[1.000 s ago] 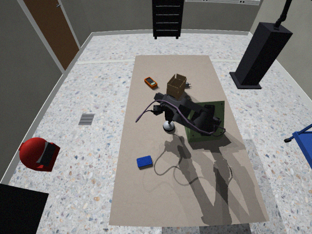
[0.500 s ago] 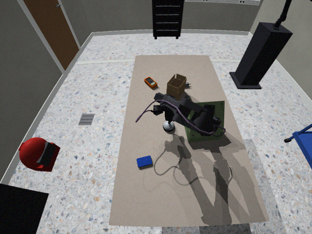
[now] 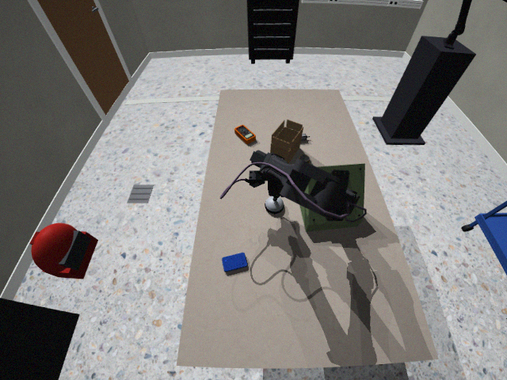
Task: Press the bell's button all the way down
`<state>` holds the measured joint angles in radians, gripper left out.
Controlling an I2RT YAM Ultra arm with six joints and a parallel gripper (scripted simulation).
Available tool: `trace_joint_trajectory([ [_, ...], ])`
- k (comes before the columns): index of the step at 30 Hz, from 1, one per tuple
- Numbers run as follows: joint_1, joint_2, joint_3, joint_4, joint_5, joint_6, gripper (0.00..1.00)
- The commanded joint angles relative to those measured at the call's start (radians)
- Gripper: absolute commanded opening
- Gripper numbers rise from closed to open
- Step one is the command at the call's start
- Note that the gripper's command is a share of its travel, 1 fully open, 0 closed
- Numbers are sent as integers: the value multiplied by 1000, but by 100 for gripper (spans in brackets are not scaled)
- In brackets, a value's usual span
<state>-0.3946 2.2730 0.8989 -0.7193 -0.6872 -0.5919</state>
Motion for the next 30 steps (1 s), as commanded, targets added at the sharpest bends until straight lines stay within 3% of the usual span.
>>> trace_joint_trajectory([
  [1,-15,-3,50,20,-14,9,0],
  [30,-18,9,72,-19,-14,8,0],
])
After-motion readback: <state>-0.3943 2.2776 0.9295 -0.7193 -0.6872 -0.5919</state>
